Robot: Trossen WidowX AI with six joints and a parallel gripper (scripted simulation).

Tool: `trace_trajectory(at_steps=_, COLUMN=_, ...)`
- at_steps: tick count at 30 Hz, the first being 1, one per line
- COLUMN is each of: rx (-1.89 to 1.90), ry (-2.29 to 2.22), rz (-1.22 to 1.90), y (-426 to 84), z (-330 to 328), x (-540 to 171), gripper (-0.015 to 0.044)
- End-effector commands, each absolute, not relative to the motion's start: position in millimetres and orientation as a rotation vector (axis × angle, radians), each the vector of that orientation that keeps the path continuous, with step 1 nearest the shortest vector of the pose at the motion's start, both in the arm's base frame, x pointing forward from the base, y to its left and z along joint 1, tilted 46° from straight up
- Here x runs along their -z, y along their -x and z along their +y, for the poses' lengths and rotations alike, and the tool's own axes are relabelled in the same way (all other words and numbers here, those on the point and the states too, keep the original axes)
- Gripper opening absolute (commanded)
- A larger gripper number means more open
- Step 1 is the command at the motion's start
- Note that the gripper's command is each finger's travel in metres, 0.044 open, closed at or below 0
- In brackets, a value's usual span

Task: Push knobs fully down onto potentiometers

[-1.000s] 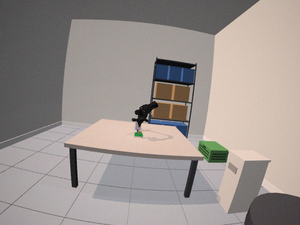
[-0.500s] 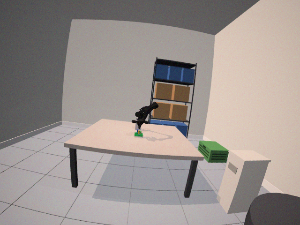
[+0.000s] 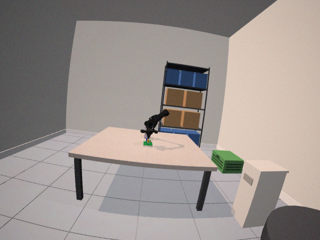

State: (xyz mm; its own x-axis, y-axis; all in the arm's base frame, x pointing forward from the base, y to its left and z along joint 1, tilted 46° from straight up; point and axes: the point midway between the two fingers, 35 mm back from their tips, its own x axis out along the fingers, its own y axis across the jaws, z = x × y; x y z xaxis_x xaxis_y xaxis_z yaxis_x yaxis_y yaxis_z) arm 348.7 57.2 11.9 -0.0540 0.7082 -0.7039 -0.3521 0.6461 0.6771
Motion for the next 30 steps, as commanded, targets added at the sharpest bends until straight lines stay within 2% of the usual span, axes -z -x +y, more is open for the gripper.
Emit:
trace_trajectory(at_steps=1, rx=-0.887, ry=-0.336, rz=1.369, y=-349.2, z=57.2, x=-11.7, gripper=0.0)
trace_trajectory(at_steps=30, rx=-0.887, ry=-0.337, rz=1.369, y=-349.0, z=60.9, x=-8.1, gripper=0.0)
